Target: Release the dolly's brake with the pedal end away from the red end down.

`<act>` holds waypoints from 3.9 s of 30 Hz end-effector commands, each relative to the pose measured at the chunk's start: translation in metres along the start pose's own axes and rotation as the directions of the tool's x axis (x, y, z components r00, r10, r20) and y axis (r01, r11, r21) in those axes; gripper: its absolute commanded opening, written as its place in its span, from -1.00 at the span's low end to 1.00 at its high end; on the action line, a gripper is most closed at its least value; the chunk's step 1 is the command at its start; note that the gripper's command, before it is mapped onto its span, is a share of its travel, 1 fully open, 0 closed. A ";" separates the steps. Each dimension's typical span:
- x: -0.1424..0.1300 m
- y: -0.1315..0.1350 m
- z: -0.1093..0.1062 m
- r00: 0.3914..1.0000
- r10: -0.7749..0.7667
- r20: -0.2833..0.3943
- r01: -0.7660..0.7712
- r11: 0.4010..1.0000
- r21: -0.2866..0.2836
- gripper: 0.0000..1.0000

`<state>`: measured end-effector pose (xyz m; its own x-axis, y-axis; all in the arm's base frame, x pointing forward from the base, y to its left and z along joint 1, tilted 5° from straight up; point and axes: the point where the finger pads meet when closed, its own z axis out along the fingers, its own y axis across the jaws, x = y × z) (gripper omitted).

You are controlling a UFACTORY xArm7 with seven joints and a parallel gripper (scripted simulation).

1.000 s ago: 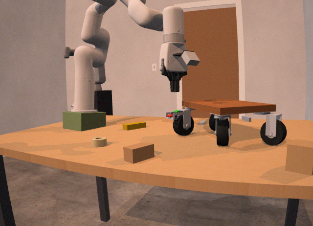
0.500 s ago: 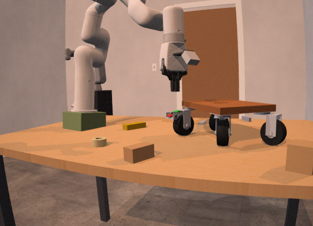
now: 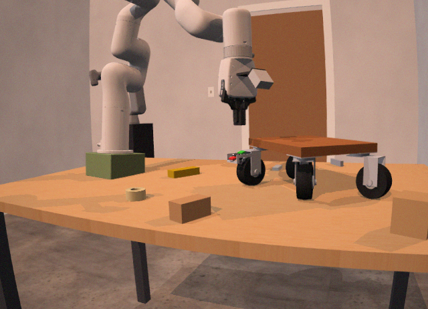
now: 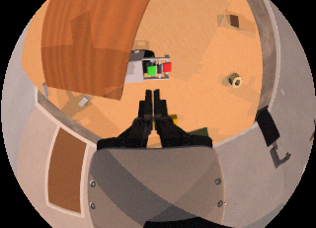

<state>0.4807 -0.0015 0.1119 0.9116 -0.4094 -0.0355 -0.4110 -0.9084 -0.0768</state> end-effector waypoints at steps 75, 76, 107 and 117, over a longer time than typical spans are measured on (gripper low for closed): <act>0.003 -0.002 0.066 1.000 -0.001 -0.004 0.001 1.000 0.003 -1.00; 0.003 -0.002 0.066 1.000 -0.001 -0.004 0.001 1.000 0.003 -1.00; 0.004 -0.002 0.066 1.000 -0.001 -0.004 0.001 1.000 0.003 -1.00; 0.005 -0.002 0.066 1.000 -0.001 -0.004 0.001 1.000 0.003 -1.00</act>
<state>0.4841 0.0045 0.0442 0.9120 -0.4088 -0.0354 -0.4103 -0.9086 -0.0782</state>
